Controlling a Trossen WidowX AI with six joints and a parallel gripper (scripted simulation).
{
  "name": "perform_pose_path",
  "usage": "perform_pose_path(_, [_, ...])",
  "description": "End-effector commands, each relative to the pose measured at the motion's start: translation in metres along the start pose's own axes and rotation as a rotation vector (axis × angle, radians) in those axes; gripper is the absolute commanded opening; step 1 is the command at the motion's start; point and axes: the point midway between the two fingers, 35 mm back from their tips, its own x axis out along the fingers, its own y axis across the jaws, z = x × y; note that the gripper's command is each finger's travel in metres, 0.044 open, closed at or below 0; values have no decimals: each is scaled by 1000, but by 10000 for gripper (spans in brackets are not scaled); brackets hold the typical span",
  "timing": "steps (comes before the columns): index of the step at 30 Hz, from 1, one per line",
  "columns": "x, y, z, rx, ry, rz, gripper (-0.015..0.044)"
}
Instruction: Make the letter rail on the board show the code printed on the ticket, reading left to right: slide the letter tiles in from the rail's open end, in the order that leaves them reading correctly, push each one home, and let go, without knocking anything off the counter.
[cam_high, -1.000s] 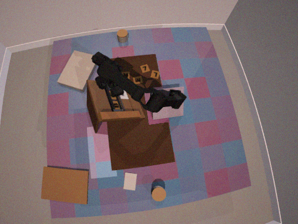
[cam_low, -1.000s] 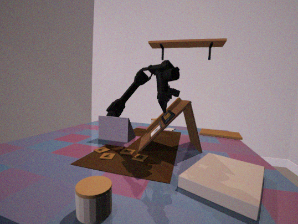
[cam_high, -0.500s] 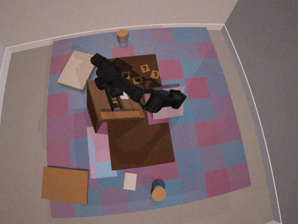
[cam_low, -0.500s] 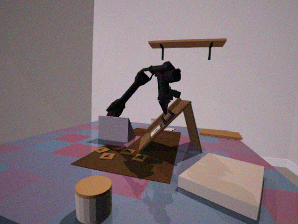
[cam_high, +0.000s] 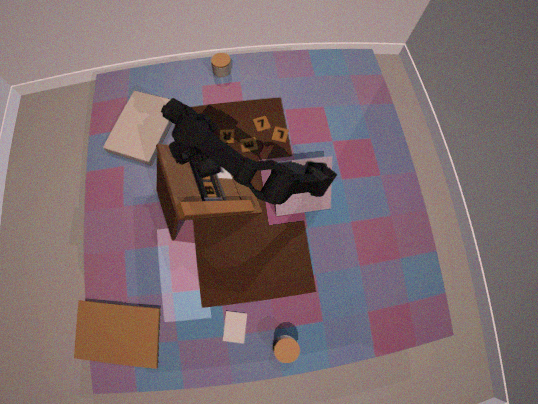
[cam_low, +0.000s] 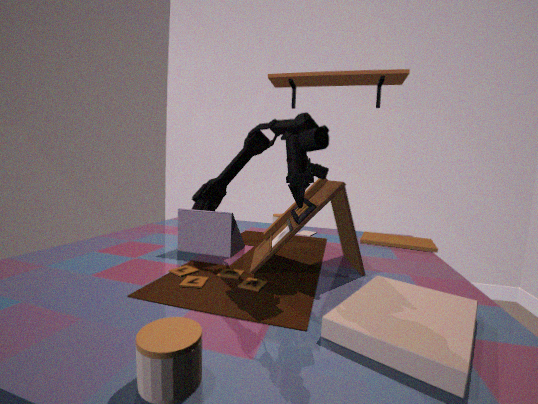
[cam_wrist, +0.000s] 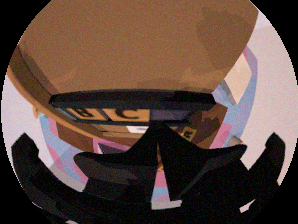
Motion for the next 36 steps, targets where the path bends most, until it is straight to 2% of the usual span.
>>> perform_pose_path(1, [3, 1, 2, 3, -3, 4, 0])
perform_pose_path(36, [9, 3, 8, 3, -3, 4, 0])
